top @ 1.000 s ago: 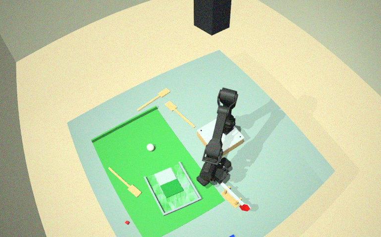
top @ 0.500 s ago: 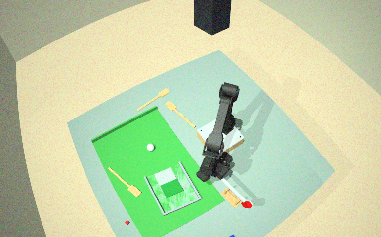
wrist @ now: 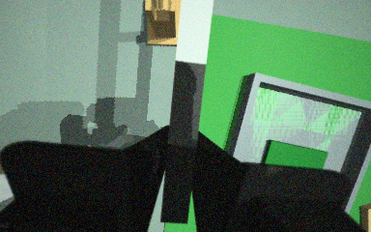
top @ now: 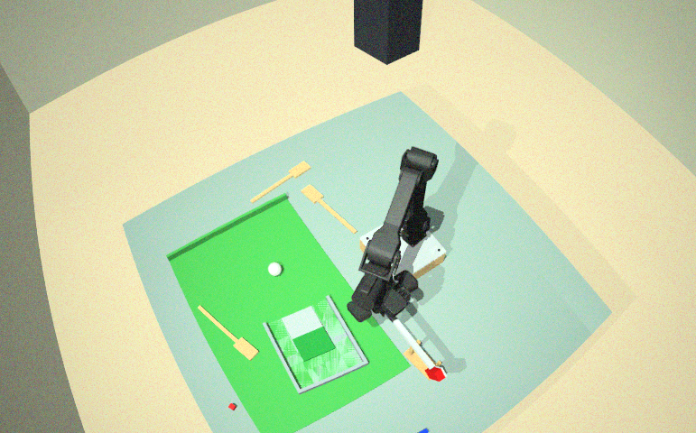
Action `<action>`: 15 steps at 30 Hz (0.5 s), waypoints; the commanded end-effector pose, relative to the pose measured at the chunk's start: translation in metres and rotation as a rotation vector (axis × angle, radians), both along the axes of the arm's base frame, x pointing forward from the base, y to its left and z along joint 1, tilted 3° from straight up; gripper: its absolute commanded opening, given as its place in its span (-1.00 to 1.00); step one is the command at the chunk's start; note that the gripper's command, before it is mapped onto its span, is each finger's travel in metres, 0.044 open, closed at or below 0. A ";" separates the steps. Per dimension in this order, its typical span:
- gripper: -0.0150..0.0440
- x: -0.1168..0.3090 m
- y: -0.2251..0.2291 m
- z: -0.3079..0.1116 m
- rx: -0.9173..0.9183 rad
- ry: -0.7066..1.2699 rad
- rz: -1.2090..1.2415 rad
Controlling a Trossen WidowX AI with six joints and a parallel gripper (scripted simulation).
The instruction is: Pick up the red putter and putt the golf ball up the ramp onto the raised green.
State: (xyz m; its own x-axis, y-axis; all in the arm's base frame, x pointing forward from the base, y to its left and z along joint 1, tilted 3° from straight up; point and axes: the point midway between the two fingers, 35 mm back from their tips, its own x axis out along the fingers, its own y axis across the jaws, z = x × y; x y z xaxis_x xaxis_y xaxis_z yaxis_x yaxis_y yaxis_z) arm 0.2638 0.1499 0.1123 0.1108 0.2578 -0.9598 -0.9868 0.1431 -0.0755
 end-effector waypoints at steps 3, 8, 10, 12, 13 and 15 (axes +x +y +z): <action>-0.49 0.011 -0.032 0.002 -0.010 0.008 -0.131; -0.49 0.016 -0.059 0.002 -0.021 0.016 -0.236; -0.49 0.018 -0.069 0.003 -0.025 0.020 -0.277; -0.49 0.019 -0.080 0.003 -0.027 0.025 -0.320; -0.49 0.020 -0.085 0.003 -0.028 0.028 -0.342; -0.49 0.021 -0.095 0.003 -0.029 0.034 -0.385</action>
